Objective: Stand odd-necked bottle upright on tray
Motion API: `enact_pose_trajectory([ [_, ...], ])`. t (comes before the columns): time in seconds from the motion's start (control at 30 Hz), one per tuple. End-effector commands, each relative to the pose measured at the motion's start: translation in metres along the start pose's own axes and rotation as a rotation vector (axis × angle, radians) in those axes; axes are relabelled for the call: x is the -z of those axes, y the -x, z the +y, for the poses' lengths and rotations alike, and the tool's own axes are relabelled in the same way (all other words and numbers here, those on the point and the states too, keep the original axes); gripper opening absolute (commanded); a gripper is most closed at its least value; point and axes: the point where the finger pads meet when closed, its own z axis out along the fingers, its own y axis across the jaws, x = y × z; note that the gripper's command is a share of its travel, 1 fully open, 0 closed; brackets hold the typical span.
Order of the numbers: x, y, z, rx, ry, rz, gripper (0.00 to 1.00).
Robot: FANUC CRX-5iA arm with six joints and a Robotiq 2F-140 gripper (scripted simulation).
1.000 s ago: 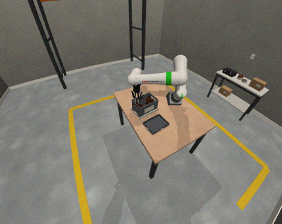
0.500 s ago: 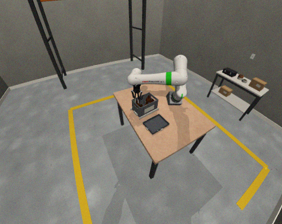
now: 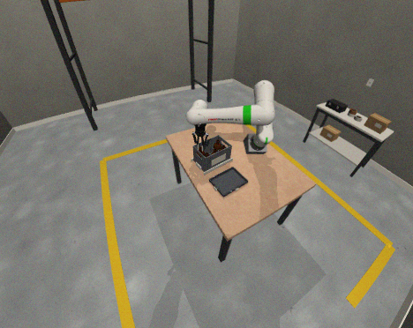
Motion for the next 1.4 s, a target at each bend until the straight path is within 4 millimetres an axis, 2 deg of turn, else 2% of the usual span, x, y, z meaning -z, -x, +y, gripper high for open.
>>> enact_pose_trajectory([
  [0.0,0.0007,-0.0001,-0.0004,0.0,-0.001,0.0,0.44],
  [1.13,0.0008,-0.0001,-0.0004,0.0,-0.001,0.0,0.44],
  [1.37,0.0058,-0.0001,-0.0003,0.0,-0.001,0.0,0.44],
])
